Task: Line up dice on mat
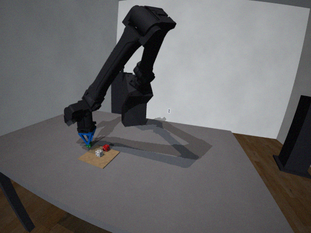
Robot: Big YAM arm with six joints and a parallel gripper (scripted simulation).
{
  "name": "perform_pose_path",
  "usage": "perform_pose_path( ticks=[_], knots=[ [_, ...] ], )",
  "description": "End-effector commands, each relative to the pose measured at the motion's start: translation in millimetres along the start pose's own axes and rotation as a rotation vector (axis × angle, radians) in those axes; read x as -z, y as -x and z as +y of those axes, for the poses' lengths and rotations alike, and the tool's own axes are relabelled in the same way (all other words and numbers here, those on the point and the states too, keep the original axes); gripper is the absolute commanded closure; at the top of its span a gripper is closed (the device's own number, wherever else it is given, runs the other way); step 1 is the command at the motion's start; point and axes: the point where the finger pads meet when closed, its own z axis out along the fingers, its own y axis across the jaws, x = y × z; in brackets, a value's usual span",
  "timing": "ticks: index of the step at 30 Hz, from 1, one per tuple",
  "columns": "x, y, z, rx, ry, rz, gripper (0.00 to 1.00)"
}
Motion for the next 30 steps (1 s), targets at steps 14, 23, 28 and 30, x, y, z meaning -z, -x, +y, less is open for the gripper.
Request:
perform_pose_path(
  ticks=[14,23,28,30],
  knots=[
    [-18.8,5,-3,-0.020,0.003,-0.009,0.61],
    [-17.7,6,-5,-0.023,0.001,-0.010,0.61],
    [-17.7,6,-5,-0.023,0.001,-0.010,0.61],
    [-17.7,6,-5,-0.023,0.001,-0.010,0.61]
  ],
)
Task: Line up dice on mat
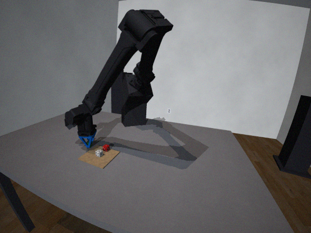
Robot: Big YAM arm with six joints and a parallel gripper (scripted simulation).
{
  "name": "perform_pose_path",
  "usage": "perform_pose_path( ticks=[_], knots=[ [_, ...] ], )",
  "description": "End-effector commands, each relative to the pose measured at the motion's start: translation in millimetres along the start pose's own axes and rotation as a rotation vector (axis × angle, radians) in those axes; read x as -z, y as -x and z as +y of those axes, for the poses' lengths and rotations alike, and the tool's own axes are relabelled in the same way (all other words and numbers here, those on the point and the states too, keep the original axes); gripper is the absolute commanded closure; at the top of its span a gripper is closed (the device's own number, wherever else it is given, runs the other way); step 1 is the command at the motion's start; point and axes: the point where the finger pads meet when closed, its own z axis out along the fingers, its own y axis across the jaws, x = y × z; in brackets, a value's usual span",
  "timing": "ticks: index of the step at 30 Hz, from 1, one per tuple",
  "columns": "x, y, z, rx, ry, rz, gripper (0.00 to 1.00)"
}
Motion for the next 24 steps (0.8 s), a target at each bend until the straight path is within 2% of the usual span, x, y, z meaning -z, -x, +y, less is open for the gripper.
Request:
perform_pose_path(
  ticks=[1,21,22,24],
  knots=[
    [0.6,6.3,-3.3,-0.015,0.001,-0.012,0.61],
    [0.6,6.3,-3.3,-0.015,0.001,-0.012,0.61],
    [0.6,6.3,-3.3,-0.015,0.001,-0.012,0.80],
    [0.6,6.3,-3.3,-0.015,0.001,-0.012,0.80]
  ],
)
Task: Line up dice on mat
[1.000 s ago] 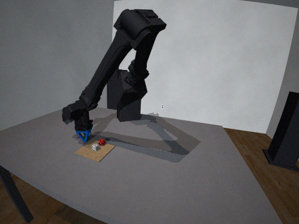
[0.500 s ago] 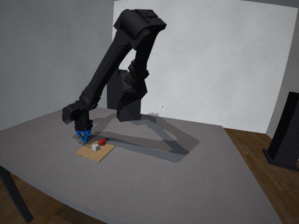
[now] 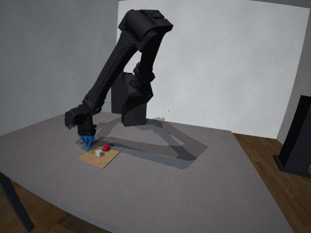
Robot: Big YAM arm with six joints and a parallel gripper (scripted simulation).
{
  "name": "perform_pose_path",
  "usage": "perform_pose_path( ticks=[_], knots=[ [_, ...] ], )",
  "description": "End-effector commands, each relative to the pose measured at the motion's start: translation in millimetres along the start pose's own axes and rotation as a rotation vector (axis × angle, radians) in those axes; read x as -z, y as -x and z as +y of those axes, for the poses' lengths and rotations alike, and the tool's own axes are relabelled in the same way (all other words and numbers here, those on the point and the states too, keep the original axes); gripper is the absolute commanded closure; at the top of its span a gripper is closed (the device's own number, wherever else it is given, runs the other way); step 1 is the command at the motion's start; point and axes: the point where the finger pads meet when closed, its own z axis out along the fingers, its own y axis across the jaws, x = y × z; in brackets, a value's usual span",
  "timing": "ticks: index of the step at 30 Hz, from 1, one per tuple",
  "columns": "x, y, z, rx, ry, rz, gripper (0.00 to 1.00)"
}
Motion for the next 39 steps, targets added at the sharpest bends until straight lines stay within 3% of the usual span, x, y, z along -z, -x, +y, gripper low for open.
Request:
perform_pose_path(
  ticks=[1,32,39],
  knots=[
    [0.6,6,-3,-0.014,0.001,-0.012,0.80],
    [1.0,6,-3,-0.015,0.001,-0.012,0.80],
    [22.2,6,0,-0.006,0.008,-0.020,0.80]
  ],
)
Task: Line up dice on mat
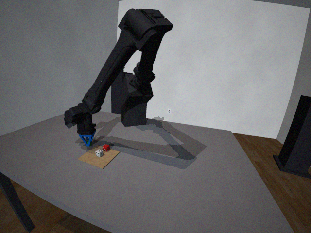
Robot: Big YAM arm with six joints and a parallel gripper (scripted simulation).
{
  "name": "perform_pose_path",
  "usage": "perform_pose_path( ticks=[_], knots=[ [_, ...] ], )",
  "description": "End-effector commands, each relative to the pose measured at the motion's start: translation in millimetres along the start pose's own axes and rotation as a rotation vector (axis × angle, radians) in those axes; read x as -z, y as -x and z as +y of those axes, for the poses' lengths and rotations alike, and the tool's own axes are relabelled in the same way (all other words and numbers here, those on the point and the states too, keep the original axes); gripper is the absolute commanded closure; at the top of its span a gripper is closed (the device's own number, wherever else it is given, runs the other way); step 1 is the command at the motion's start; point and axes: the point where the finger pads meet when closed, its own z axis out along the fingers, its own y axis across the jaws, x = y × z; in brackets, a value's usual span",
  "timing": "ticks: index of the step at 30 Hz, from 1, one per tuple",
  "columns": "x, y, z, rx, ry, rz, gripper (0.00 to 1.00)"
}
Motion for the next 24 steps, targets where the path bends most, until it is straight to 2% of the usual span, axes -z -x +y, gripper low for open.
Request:
perform_pose_path(
  ticks=[1,9,12,14,15,17,18,24],
  knots=[
    [22.9,3,2,0.003,0.009,-0.018,0.80],
    [81.6,7,8,0.015,0.017,-0.024,0.80],
    [97.5,7,9,0.018,0.019,-0.026,0.80],
    [97.5,7,9,0.018,0.019,-0.026,0.80],
    [88.1,-1,3,0.015,-0.003,0.006,0.80],
    [103.8,4,3,0.008,0.012,-0.020,0.80],
    [105.5,4,4,0.010,0.013,-0.022,0.80],
    [98.9,-1,7,0.028,0.007,-0.007,0.80]
  ],
)
